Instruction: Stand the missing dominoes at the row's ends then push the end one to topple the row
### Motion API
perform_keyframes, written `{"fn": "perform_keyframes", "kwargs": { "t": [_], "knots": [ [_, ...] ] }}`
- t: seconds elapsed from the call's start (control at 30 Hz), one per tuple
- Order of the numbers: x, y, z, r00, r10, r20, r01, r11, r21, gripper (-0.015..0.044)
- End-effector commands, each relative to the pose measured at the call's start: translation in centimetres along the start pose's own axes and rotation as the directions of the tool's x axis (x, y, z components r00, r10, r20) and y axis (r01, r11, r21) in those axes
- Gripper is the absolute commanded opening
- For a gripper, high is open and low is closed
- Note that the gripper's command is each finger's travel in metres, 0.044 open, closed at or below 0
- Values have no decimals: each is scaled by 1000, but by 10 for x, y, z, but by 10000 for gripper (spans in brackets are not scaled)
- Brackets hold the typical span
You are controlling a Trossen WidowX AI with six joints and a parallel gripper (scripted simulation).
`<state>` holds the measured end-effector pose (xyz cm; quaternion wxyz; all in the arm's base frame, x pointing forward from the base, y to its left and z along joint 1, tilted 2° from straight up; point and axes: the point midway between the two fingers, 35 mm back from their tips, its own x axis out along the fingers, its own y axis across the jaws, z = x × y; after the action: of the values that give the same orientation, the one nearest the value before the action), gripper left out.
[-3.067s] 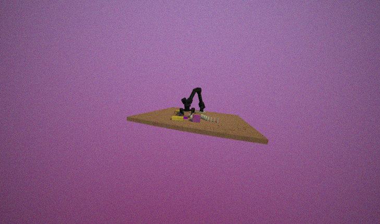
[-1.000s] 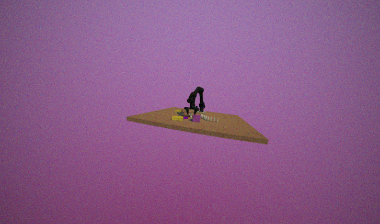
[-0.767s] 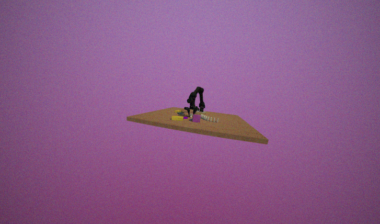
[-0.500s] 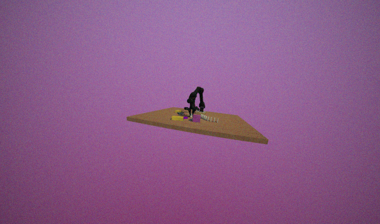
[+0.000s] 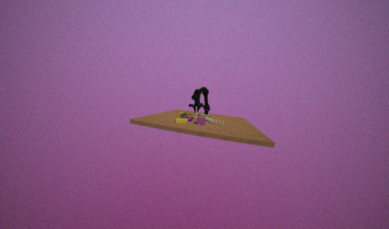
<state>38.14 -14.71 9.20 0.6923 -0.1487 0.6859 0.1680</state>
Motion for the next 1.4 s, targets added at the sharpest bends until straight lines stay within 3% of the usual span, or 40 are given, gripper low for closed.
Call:
{"fn": "perform_keyframes", "kwargs": {
  "t": [0.0, 0.23, 0.6, 0.8, 1.37],
  "knots": [
    [-59, 4, -3, 1000, -20, 18, 20, 1000, -4, 107],
    [-69, 14, -4, 1000, -19, 18, 19, 1000, -4, 107],
    [-64, 137, -20, 1000, -10, 15, 10, 1000, -4, 107],
    [-60, 138, -20, 1000, -10, 15, 10, 1000, -4, 107],
    [24, 134, -13, 1000, -10, 16, 10, 1000, -4, 107]
  ]
}}
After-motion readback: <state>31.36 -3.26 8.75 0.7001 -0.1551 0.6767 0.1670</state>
